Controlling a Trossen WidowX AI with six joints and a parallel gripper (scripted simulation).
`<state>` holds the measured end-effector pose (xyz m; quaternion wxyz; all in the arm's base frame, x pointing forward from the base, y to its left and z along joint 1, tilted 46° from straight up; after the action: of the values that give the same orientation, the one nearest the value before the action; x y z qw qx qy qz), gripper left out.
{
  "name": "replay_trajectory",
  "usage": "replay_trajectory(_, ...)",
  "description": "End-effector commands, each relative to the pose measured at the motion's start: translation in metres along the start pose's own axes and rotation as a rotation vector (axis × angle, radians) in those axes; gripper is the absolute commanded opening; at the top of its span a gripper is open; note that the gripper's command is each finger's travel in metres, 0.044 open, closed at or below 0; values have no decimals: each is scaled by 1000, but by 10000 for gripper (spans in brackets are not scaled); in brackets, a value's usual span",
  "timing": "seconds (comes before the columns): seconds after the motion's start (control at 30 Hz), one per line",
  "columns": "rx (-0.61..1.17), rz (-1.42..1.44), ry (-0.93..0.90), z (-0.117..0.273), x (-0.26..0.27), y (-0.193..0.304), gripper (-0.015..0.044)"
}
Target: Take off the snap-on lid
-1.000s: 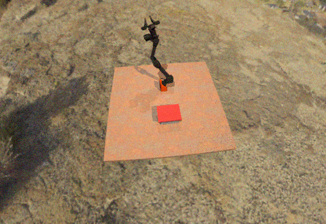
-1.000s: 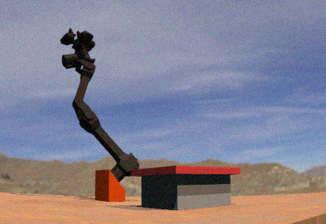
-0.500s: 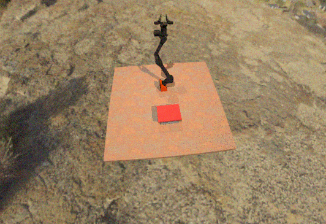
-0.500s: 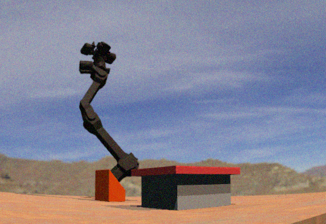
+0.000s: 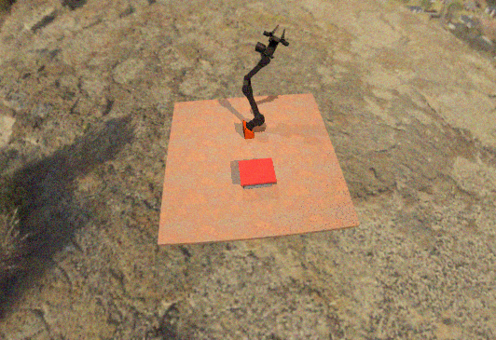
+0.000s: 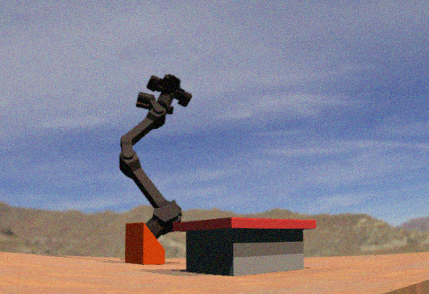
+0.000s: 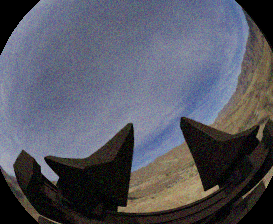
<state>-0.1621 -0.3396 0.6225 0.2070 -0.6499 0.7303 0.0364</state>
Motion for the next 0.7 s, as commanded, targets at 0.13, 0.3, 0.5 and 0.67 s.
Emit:
replay_trajectory(0.13,4,115,251,0,-110,5,235)
replay_trajectory(0.3,-11,189,462,18,-195,-5,235)
replay_trajectory(0.5,-27,303,625,41,-261,-23,235)
replay_trajectory(0.67,-51,415,812,76,-326,-54,235)
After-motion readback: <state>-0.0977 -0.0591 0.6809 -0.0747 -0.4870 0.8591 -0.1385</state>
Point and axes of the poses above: the point midway between the two fingers, 35 mm back from their tips, its own z axis back along the fingers, its own x axis across the jaws, y = z × x, the point moved 1 cm from there along z, back along the fingers, and after that the axes turned 2 degrees about -z, right-handed, at the moved point
